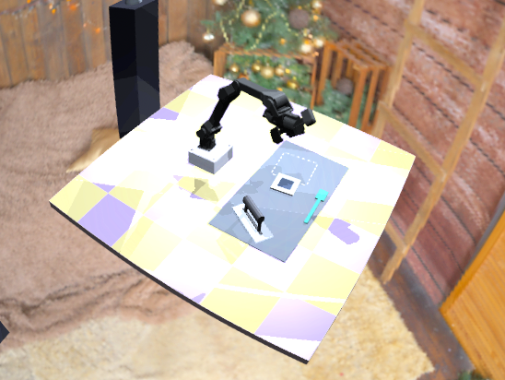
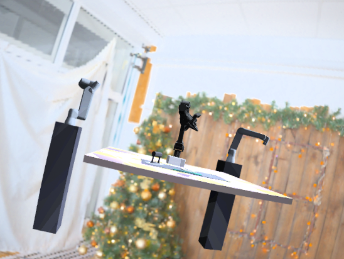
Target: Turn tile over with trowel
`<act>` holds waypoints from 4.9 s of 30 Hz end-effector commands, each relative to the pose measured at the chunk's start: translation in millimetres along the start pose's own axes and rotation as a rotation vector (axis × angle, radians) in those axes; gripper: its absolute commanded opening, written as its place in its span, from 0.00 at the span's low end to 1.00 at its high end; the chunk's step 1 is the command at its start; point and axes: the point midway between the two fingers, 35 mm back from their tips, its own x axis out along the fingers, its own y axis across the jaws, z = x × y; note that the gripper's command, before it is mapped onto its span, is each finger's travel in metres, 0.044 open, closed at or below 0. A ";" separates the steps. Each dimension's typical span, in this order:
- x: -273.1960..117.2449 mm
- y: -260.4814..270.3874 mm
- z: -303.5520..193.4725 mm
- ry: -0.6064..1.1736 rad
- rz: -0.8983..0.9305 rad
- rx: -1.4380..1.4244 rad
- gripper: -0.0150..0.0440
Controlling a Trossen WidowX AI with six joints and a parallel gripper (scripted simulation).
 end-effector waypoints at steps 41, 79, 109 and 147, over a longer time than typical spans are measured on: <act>-7.2 84.4 -87.3 0.366 0.127 1.083 0.71; -39.0 192.1 -157.2 0.964 -0.144 2.212 0.71; -43.0 239.2 -179.5 1.186 -0.374 2.521 0.71; -25.6 258.8 -189.2 1.185 -0.374 2.521 0.50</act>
